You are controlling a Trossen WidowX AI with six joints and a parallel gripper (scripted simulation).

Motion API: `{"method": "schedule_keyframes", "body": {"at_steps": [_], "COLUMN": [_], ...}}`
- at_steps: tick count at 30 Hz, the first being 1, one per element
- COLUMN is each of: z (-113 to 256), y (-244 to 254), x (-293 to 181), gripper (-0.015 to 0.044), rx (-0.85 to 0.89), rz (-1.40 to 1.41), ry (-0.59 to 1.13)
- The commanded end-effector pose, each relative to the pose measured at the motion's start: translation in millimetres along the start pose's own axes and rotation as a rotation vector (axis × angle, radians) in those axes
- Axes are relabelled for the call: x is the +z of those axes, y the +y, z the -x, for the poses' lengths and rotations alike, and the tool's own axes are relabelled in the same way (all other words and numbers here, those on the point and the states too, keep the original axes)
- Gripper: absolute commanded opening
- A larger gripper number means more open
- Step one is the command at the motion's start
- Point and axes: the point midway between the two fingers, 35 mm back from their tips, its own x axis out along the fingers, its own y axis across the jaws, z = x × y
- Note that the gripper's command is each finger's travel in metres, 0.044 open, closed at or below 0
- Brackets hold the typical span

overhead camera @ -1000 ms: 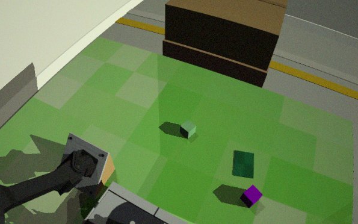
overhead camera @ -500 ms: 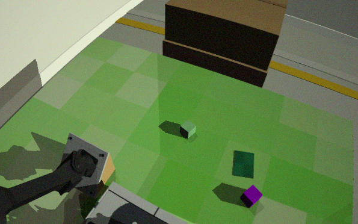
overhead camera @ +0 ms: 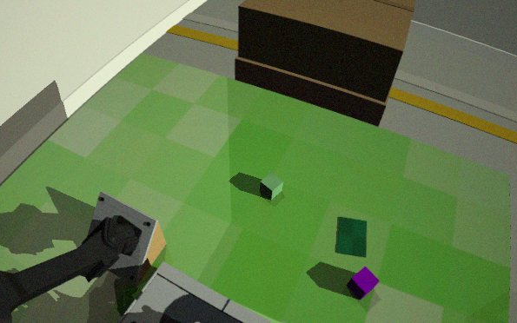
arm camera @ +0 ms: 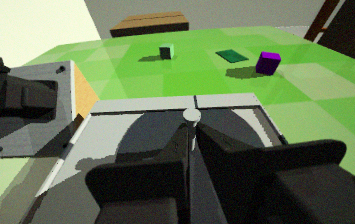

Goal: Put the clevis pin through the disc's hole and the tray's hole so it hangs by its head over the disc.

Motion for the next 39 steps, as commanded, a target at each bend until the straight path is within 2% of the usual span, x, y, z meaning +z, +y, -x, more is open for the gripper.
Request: {"method": "schedule_keyframes", "body": {"at_steps": [1,39], "z": [0.3,1.6], "y": [-2.6,-12.9], "x": [-0.4,-0.8], "gripper": [0.0000,0.0000], "rx": [-0.004,-0.003], "rz": [-0.002,0.001], "ry": [0.001,-0.001]}}
